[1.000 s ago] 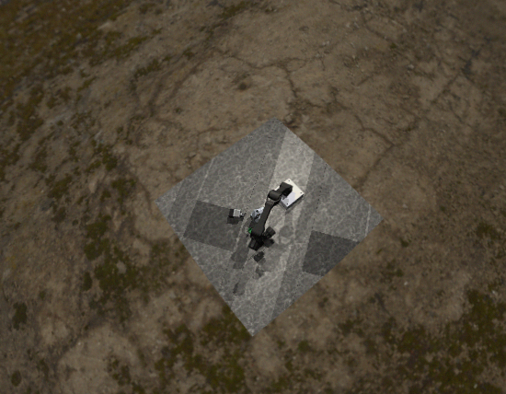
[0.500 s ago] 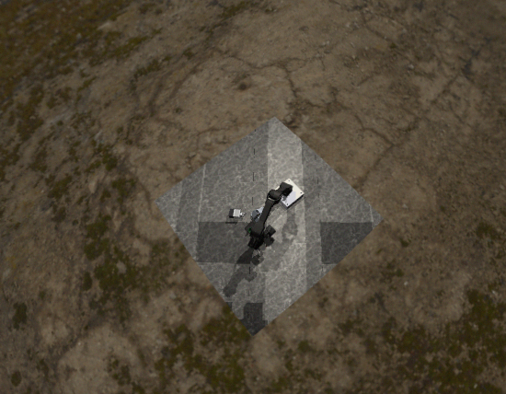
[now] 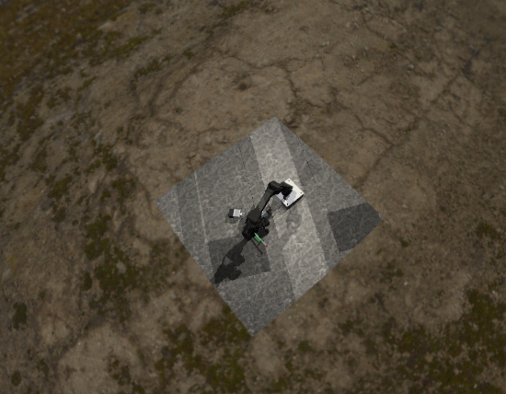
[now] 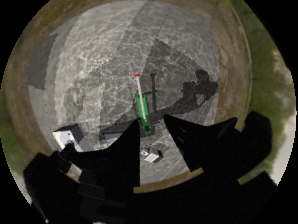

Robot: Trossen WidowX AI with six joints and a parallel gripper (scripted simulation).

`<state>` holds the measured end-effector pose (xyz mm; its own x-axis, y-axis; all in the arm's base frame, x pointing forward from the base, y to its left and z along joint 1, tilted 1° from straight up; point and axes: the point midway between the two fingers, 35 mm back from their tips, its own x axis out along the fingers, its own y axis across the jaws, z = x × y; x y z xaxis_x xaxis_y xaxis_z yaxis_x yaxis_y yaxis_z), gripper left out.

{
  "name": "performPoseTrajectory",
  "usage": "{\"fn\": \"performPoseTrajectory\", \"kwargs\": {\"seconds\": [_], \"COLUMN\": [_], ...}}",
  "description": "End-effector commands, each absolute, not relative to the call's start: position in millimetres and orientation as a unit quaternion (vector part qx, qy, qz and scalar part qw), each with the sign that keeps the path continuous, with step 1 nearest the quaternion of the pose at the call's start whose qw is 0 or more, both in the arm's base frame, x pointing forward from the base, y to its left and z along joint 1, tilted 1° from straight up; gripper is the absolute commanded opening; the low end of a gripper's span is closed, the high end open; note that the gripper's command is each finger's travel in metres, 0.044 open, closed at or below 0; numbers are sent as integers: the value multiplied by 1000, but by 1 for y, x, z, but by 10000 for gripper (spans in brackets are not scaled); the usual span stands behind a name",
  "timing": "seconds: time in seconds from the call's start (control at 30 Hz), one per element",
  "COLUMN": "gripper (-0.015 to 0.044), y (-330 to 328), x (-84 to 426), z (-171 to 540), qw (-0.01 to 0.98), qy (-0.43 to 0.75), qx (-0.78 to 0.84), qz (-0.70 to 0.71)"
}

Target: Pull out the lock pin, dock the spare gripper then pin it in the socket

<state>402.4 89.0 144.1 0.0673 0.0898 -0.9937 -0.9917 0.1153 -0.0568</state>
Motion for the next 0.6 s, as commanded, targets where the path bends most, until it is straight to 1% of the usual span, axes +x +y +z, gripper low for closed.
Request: {"fn": "performPoseTrajectory", "kwargs": {"seconds": [0.0, 0.17, 0.57], "gripper": [180, 180, 180], "y": [90, 91, 91], "x": [401, 402, 403], "z": [123, 75, 59], "qw": [555, 555, 555], "qy": [491, 491, 491], "qx": [-466, -466, -466], "qz": [483, 483, 483]}}
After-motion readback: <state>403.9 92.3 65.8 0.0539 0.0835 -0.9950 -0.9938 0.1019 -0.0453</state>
